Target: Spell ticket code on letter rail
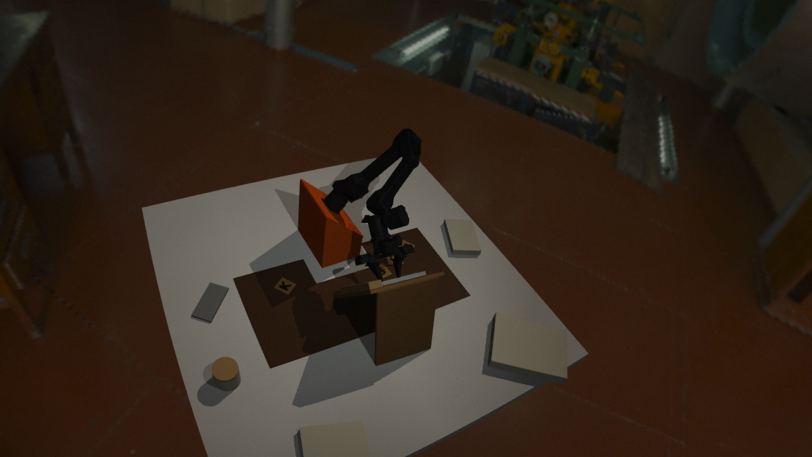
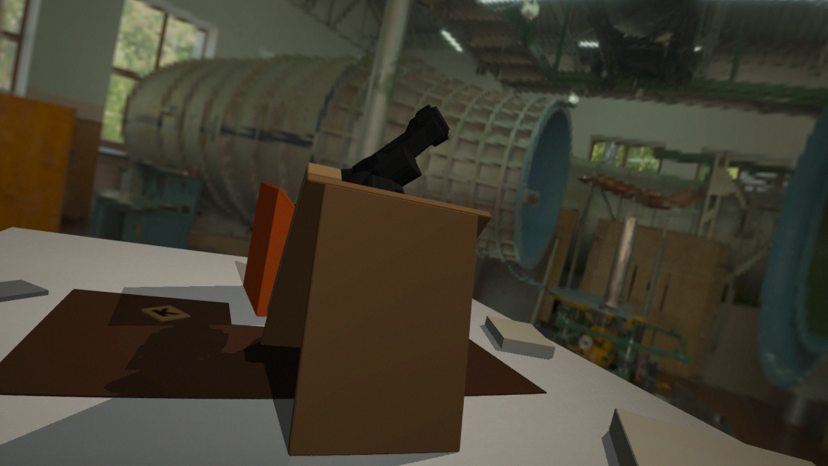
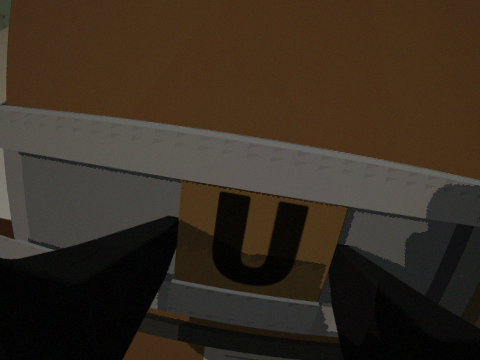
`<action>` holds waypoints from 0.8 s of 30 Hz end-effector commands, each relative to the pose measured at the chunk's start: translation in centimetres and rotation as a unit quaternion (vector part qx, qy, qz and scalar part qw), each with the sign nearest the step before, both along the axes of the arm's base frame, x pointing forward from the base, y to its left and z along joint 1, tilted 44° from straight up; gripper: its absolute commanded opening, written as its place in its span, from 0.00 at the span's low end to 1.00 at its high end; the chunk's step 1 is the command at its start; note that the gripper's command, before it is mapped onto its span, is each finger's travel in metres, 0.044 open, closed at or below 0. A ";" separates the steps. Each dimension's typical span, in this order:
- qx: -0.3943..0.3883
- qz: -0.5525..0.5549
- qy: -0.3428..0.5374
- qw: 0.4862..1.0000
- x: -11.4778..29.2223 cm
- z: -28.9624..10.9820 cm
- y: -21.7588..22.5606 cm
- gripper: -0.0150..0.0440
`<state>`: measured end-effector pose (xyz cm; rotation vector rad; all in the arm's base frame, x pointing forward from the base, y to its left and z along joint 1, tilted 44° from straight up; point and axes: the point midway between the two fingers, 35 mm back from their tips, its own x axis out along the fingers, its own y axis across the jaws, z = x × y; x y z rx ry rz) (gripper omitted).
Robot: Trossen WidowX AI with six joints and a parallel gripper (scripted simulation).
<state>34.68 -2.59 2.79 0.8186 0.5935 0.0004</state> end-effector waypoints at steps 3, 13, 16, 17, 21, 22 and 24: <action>0.000 0.004 0.000 1.000 -0.1 -0.4 -0.2 0.25; 0.000 0.004 0.000 1.000 -0.3 -0.8 -0.6 0.25; 0.000 0.004 0.000 1.000 -0.3 -0.9 -0.7 0.25; 0.000 0.004 0.001 1.000 -0.3 -0.9 -0.8 0.25; 0.000 0.004 0.001 1.000 -0.4 -1.1 -0.9 0.25; -0.001 0.004 0.001 1.000 -0.4 -1.1 -1.0 0.25; -0.001 0.004 0.001 1.000 -0.4 -1.2 -1.1 0.25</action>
